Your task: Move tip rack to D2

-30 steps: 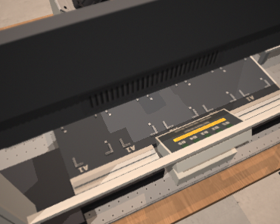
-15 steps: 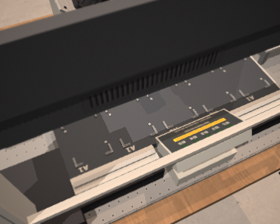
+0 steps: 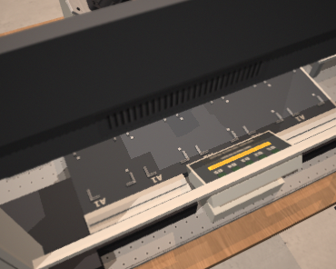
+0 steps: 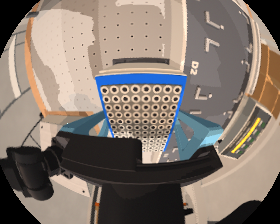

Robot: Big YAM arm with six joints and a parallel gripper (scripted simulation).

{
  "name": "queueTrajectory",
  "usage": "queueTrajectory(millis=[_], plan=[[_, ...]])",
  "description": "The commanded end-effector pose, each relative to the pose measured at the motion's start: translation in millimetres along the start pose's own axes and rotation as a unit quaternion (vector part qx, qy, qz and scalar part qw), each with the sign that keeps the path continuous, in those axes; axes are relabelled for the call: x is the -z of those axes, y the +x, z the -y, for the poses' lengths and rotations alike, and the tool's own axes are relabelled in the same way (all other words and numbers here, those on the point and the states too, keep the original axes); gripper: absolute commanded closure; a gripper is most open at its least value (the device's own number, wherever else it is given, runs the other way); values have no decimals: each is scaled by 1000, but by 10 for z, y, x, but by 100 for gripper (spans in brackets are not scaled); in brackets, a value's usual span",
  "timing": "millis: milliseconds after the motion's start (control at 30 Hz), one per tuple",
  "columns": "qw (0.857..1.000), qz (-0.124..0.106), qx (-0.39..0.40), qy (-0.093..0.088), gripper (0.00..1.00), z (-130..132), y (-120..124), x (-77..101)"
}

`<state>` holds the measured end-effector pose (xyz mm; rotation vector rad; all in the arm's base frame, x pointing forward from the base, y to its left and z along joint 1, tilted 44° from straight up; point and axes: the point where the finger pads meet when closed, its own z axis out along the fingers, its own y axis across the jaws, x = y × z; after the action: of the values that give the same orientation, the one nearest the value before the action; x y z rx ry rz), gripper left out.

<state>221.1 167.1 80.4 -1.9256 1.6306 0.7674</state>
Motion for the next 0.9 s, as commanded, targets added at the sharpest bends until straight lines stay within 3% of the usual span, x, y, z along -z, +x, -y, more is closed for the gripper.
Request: queueTrajectory(millis=[0,767,867], plan=[[1000,1,7,10,0,94,-47,52],[1000,1,7,10,0,94,-47,52],[1000,1,14,22,0,176,-87,193]])
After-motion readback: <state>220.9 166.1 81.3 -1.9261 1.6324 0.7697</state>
